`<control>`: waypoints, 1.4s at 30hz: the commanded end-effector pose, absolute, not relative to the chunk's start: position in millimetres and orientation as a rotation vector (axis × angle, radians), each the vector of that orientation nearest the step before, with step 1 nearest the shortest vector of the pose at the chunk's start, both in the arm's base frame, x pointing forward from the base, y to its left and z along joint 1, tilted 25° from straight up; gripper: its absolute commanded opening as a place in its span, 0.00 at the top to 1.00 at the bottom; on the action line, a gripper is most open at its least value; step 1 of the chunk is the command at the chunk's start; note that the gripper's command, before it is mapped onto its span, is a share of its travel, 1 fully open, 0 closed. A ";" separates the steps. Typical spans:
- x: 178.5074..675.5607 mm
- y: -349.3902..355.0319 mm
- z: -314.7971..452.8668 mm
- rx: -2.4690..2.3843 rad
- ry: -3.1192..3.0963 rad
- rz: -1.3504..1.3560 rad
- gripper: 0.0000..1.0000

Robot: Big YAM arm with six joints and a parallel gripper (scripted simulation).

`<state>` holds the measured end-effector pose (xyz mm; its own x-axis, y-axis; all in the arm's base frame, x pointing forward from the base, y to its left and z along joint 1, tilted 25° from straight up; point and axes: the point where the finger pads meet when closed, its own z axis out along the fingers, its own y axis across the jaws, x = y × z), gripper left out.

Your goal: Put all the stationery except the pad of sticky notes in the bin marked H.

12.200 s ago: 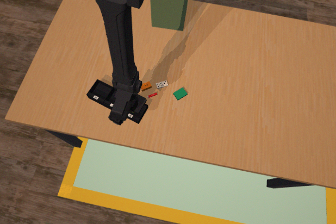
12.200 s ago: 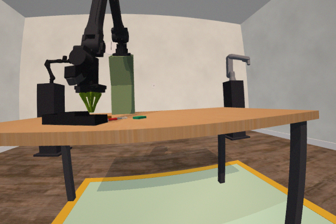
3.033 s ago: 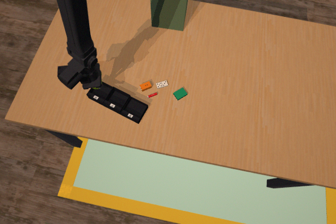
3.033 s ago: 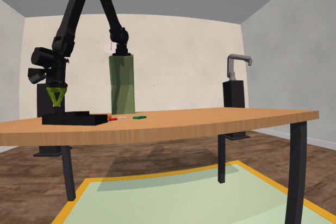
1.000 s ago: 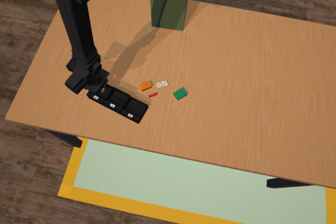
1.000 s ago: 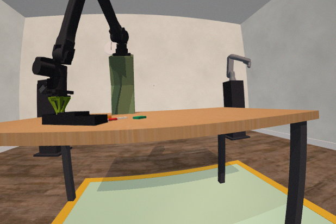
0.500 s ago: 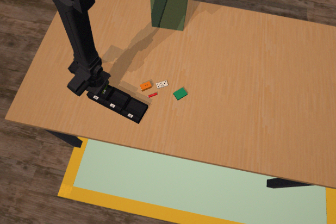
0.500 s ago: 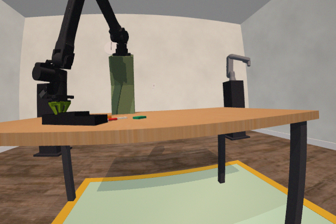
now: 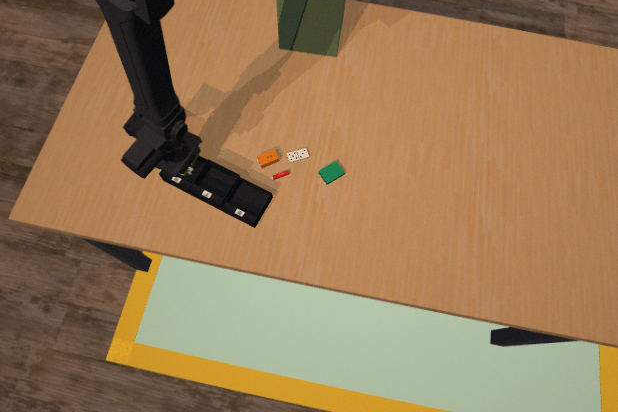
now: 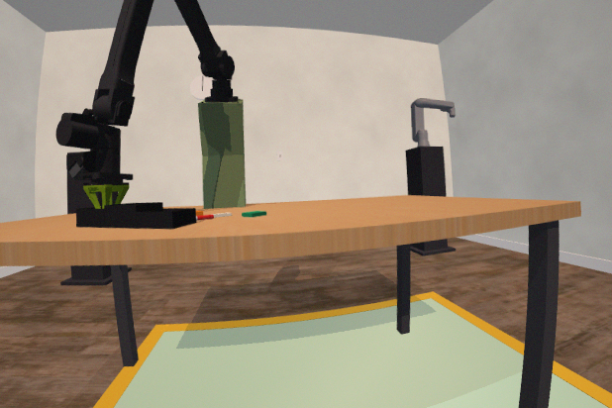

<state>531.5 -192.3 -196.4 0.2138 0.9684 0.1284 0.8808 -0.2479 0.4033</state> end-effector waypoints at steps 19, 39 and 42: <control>529.3 -199.9 -189.8 2.250 1.721 0.525 0.72; 532.2 -196.5 -190.2 2.239 1.738 0.525 0.72; 532.2 -196.6 -190.1 2.239 1.738 0.525 0.72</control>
<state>529.1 -191.3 -197.6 0.2140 0.9683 0.1287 0.8815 -0.2482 0.4016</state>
